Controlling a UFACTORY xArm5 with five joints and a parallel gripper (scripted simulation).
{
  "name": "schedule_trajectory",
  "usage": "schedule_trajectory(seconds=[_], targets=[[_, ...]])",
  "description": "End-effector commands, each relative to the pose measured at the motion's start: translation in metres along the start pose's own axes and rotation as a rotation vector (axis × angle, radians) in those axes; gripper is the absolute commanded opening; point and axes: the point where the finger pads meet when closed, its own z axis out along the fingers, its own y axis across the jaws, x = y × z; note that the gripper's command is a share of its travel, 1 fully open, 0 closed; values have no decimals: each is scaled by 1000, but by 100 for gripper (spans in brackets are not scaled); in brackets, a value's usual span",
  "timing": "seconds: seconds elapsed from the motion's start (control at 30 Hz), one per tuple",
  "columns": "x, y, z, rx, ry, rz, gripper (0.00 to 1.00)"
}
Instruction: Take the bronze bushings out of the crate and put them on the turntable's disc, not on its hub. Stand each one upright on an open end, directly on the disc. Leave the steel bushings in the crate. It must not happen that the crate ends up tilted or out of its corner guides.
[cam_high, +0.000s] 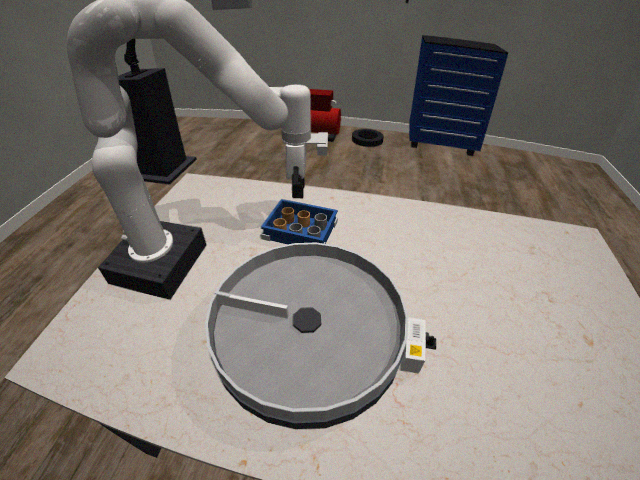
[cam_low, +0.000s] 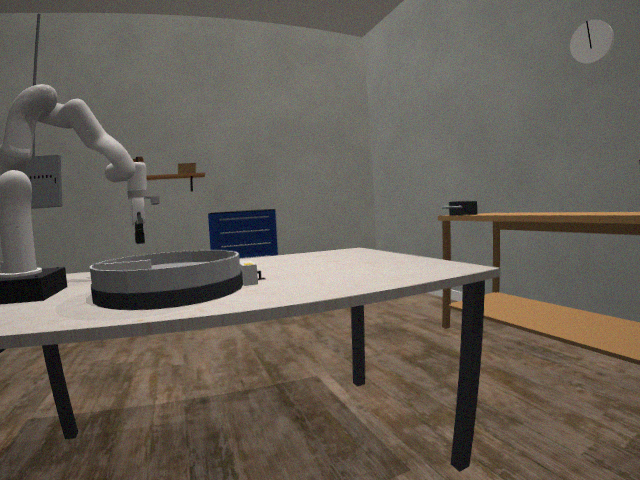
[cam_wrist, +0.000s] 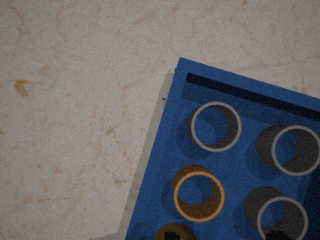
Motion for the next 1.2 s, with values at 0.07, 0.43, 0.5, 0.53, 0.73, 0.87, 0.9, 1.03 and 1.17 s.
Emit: schedule_trajectory(seconds=[0.07, 0.43, 0.5, 0.53, 0.73, 0.87, 0.9, 1.03, 1.17], targets=[[1, -1, -1, 2, 4, 0, 48], [1, -1, 11, 2, 3, 0, 48], [1, -1, 19, 2, 3, 0, 48], [1, -1, 24, 2, 3, 0, 48], [2, -1, 43, 2, 3, 0, 48], [2, -1, 58, 2, 3, 0, 48], [2, -1, 61, 2, 3, 0, 48], [2, -1, 64, 2, 3, 0, 48], [2, -1, 64, 2, 3, 0, 48]])
